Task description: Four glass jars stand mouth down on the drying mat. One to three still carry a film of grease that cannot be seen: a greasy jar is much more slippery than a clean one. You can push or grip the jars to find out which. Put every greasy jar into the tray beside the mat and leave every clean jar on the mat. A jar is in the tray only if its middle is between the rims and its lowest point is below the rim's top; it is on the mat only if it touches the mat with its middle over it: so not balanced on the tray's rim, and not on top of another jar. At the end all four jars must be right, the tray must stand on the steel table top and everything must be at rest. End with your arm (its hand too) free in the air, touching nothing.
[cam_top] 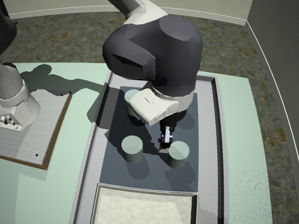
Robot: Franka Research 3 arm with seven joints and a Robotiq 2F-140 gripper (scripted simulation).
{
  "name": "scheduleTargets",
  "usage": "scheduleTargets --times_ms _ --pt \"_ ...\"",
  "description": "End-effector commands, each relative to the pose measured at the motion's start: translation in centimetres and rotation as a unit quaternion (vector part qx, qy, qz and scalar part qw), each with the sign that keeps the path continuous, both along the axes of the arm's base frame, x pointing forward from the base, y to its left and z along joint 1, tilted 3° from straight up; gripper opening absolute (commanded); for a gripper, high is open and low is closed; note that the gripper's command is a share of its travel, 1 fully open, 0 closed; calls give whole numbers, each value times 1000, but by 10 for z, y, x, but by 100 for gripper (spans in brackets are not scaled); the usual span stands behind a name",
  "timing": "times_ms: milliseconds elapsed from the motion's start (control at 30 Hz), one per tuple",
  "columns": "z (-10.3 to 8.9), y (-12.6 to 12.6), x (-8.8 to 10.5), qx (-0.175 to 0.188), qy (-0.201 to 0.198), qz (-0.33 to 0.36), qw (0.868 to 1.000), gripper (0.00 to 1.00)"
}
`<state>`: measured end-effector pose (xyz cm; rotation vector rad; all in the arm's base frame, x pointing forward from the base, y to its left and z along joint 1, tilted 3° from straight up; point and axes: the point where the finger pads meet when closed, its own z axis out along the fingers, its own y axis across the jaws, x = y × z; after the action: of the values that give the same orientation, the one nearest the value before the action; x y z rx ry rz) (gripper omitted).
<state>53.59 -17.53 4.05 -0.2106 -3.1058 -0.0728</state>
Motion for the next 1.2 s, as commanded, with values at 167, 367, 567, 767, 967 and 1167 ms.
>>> scheduleTargets --times_ms 167,367,567,767,967,1167 --pt "-1 2 -4 1 2 -2 1000 0" --pt "-4 3 -14 1 2 -2 1000 0" --pt "-7 5 -26 1 2 -2 1000 0" --pt "-7 5 -26 1 2 -2 1000 0" --pt "-7 5 -26 1 2 -2 1000 0" --pt "-7 5 -26 1 2 -2 1000 0"
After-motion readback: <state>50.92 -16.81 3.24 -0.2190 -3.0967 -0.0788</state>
